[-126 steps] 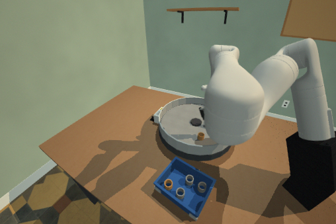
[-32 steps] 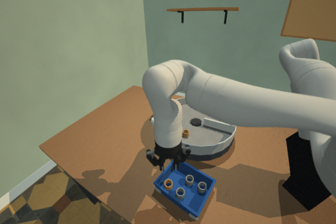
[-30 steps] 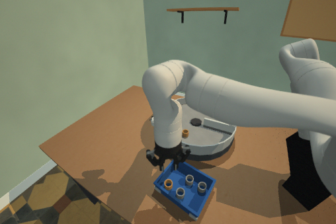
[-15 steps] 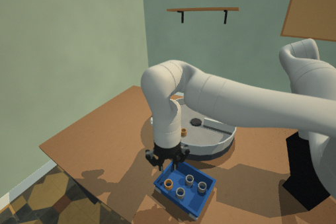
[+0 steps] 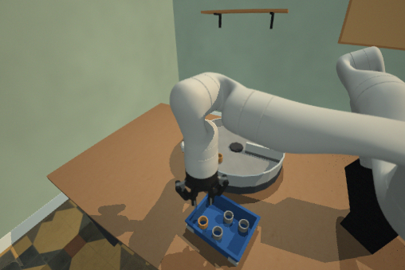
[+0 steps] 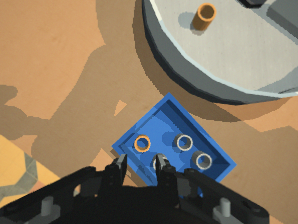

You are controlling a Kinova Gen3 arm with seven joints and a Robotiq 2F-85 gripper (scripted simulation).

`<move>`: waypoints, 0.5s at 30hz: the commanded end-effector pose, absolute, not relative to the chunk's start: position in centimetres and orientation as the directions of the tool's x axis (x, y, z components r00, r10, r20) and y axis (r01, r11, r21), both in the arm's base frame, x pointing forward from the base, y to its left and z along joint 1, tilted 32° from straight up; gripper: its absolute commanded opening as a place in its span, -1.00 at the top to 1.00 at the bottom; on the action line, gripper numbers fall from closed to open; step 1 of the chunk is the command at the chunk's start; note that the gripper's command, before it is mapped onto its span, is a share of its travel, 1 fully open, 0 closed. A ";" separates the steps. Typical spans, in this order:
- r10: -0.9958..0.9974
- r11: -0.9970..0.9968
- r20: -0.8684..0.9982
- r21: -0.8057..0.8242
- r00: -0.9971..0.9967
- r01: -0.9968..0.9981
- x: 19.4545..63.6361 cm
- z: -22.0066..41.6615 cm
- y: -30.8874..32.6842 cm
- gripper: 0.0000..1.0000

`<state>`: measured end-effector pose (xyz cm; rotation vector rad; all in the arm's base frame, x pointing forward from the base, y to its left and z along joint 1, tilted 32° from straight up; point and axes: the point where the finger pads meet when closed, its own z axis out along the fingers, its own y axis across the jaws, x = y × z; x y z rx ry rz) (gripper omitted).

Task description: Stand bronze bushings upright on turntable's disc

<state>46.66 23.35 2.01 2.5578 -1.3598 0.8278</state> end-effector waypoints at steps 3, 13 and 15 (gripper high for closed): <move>-0.733 -0.577 0.525 -0.144 0.432 -0.804 46.8 2.3 23.3 0.22; -0.732 -0.579 0.526 -0.143 0.434 -0.803 46.8 2.3 23.3 0.22; -0.730 -0.581 0.526 -0.142 0.436 -0.802 46.8 2.3 23.3 0.22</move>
